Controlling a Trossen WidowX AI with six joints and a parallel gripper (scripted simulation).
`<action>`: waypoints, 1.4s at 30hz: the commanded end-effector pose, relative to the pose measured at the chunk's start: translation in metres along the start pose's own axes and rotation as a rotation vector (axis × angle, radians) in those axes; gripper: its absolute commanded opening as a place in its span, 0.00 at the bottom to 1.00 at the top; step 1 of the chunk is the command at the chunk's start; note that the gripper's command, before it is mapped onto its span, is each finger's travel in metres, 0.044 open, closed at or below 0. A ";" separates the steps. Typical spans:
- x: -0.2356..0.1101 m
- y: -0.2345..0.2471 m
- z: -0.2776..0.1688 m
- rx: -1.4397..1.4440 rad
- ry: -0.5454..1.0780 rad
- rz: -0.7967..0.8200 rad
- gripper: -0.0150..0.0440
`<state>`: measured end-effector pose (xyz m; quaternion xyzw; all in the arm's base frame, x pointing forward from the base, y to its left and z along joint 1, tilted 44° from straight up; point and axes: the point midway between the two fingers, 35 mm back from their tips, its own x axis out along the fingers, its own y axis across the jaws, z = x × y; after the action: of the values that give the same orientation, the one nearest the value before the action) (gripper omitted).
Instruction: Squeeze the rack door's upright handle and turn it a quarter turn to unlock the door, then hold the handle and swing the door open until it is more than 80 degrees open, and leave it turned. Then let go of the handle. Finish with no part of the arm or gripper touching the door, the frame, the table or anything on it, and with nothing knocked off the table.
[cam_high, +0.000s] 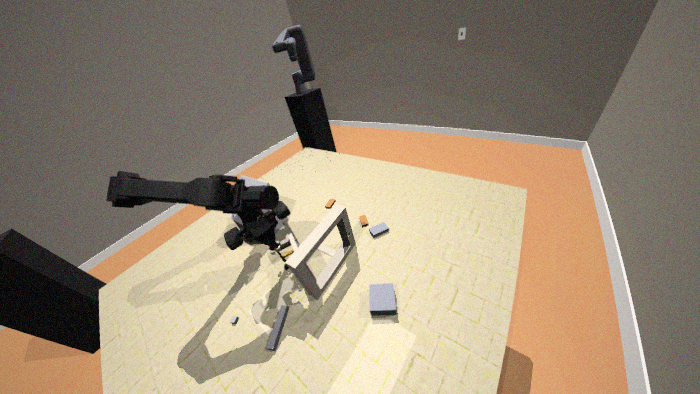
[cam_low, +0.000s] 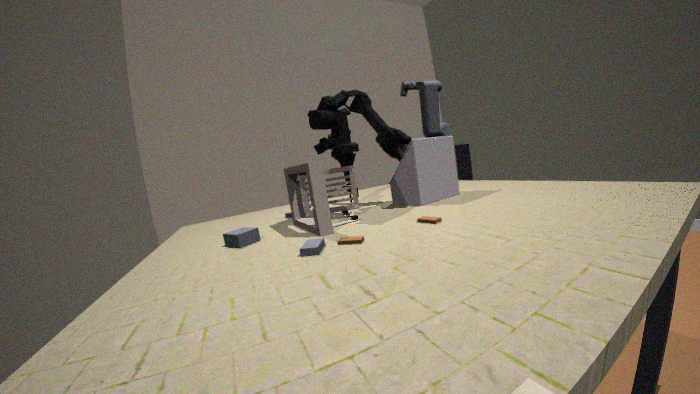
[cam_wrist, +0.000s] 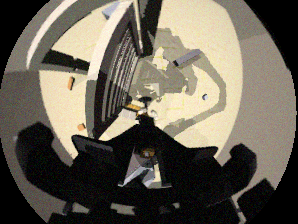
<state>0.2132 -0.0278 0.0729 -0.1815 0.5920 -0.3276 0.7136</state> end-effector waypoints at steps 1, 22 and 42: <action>0.000 -0.008 0.003 -0.064 -0.006 -0.002 0.28; 0.000 -0.046 0.018 -0.333 -0.006 -0.004 0.28; -0.001 -0.069 0.033 -0.507 -0.007 -0.007 0.28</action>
<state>0.2268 -0.0801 0.1244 -0.3522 0.6518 -0.1746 0.6485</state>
